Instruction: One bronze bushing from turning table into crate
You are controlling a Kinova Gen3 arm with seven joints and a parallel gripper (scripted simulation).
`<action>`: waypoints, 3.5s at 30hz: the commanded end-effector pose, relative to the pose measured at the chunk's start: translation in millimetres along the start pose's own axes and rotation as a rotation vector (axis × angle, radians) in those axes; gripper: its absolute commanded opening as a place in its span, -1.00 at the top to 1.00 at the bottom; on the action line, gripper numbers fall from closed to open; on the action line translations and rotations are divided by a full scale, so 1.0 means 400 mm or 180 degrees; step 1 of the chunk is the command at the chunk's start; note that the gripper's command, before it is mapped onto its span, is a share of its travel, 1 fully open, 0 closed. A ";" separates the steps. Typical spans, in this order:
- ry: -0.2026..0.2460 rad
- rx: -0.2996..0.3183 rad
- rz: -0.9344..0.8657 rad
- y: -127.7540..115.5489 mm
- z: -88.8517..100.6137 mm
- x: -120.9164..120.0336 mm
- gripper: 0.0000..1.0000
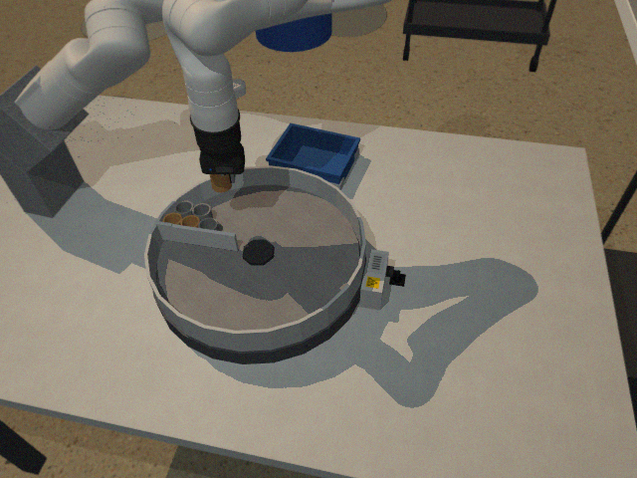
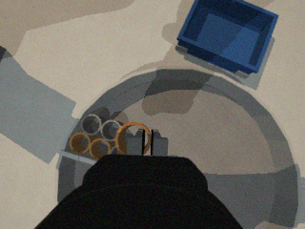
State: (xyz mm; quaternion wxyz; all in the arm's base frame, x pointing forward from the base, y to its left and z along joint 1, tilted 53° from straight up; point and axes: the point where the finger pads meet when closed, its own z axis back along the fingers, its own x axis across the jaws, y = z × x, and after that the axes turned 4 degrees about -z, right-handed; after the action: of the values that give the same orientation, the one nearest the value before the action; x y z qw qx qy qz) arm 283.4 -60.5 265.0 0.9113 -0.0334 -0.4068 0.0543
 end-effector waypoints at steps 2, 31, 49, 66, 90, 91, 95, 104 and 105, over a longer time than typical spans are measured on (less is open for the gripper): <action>0.0014 -0.0138 0.0118 0.019 -0.021 -0.016 1.00; 0.0081 -0.0129 0.0092 0.248 -0.032 0.100 1.00; 0.0029 -0.0168 0.0078 0.364 -0.039 0.157 1.00; -0.0019 -0.0210 0.0062 0.479 -0.046 0.214 1.00; -0.0064 -0.0253 0.0048 0.594 -0.054 0.271 1.00; -0.0064 -0.0253 0.0048 0.594 -0.054 0.271 1.00; -0.0092 -0.0271 0.0055 0.596 -0.056 0.269 1.00; -0.0195 -0.0351 0.0105 0.608 -0.069 0.254 1.00; -0.0195 -0.0351 0.0105 0.608 -0.069 0.254 1.00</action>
State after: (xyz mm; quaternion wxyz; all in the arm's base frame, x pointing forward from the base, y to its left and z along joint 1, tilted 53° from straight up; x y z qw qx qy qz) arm 354.2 192.4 297.6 0.8942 -0.0864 -0.4369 0.0457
